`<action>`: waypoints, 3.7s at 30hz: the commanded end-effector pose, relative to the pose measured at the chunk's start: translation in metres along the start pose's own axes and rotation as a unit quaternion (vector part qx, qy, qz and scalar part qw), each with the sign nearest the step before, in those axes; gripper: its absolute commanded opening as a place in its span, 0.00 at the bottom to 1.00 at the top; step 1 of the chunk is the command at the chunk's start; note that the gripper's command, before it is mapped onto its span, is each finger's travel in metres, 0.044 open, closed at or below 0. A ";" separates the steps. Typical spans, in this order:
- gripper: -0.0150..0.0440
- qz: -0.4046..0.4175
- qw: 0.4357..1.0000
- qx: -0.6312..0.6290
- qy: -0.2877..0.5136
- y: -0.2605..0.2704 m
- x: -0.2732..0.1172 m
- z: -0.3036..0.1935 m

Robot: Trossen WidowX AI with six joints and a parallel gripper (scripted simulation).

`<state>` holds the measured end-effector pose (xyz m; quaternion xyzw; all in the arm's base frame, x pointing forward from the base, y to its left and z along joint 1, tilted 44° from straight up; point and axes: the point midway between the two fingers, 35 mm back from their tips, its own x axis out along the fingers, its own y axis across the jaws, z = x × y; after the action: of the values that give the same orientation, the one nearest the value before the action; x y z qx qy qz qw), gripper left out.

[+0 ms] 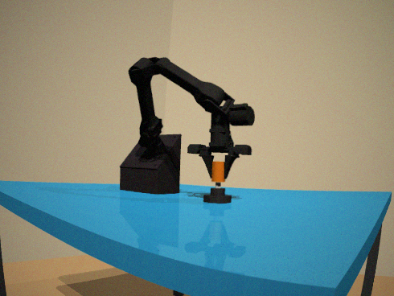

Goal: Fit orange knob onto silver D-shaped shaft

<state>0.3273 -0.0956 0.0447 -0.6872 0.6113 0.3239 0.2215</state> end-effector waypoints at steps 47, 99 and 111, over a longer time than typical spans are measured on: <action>0.25 -0.002 0.995 -0.099 0.002 0.001 -0.003 -0.002; 0.25 -0.001 0.978 -0.207 0.002 0.000 -0.001 0.001; 0.25 -0.001 0.978 -0.207 0.002 0.000 0.002 0.000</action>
<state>0.3263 -0.0969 0.0432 -0.7183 0.5311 0.4435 0.0732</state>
